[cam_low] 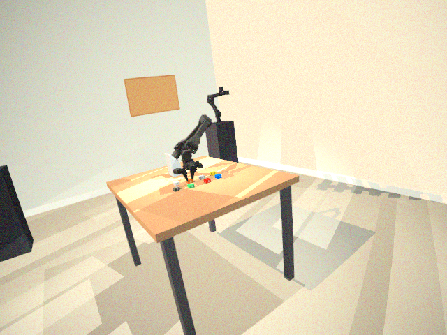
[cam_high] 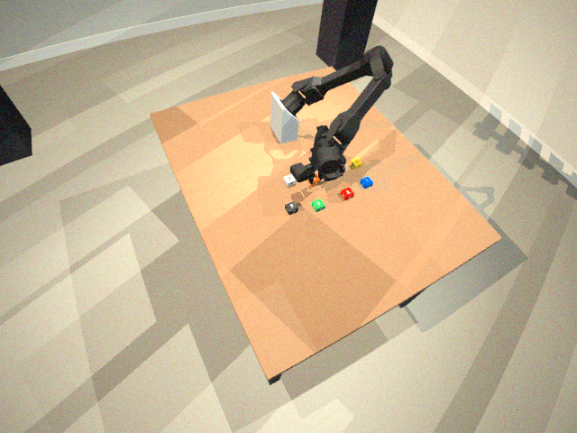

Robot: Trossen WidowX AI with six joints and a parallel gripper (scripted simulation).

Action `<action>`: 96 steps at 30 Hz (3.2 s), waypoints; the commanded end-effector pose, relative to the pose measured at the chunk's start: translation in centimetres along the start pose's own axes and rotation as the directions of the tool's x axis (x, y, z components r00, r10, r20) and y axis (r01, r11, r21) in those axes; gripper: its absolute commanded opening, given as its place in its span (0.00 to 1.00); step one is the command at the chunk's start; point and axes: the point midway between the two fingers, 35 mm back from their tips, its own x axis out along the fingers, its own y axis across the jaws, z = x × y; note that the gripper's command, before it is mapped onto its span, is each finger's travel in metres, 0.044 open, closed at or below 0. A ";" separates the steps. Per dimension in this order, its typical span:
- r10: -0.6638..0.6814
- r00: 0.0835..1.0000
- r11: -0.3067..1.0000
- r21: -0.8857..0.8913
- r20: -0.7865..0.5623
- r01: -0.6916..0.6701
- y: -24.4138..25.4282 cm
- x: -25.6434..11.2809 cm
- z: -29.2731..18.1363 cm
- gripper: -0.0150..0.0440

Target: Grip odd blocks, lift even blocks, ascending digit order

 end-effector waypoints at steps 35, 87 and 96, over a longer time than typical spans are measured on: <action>0.004 1.000 1.000 0.006 0.000 -0.004 0.0 -0.5 -0.1 0.46; 0.004 1.000 1.000 0.006 0.000 -0.004 0.0 0.1 -0.1 0.77; 0.001 1.000 1.000 0.008 -0.001 -0.001 -0.1 -1.7 0.0 0.93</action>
